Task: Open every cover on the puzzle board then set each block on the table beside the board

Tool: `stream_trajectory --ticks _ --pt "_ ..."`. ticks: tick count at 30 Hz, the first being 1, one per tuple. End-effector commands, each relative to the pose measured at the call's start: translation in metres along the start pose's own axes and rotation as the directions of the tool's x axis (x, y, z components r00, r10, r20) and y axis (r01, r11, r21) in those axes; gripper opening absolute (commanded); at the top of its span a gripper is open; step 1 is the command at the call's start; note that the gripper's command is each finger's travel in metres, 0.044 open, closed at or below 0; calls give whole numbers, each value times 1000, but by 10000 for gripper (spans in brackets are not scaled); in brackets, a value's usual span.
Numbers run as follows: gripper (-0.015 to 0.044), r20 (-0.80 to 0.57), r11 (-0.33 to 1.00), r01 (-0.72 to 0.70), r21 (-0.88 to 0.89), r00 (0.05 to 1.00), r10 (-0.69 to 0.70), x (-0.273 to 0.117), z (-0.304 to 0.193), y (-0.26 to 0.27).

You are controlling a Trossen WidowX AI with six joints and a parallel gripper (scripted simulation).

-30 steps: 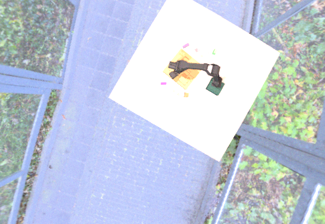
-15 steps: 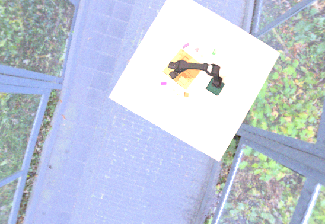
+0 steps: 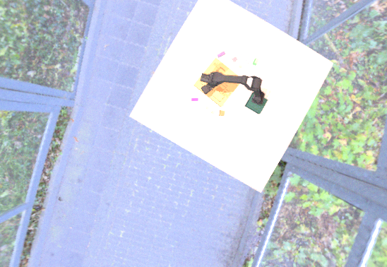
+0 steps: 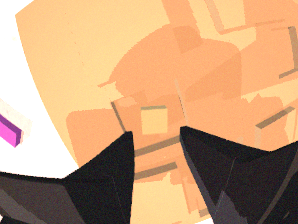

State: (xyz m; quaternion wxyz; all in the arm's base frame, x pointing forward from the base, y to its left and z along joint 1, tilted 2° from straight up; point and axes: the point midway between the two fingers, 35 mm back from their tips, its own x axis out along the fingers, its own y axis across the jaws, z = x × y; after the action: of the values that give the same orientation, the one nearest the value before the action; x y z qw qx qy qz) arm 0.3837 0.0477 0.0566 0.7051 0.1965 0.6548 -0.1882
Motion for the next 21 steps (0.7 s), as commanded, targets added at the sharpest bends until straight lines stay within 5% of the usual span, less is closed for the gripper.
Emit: stream_trajectory --ticks 1,21 --pt "144 -4 1000 10 3 1000 -10 7 0 -2" --pt "144 -4 1000 10 3 1000 -10 20 -1 -2"
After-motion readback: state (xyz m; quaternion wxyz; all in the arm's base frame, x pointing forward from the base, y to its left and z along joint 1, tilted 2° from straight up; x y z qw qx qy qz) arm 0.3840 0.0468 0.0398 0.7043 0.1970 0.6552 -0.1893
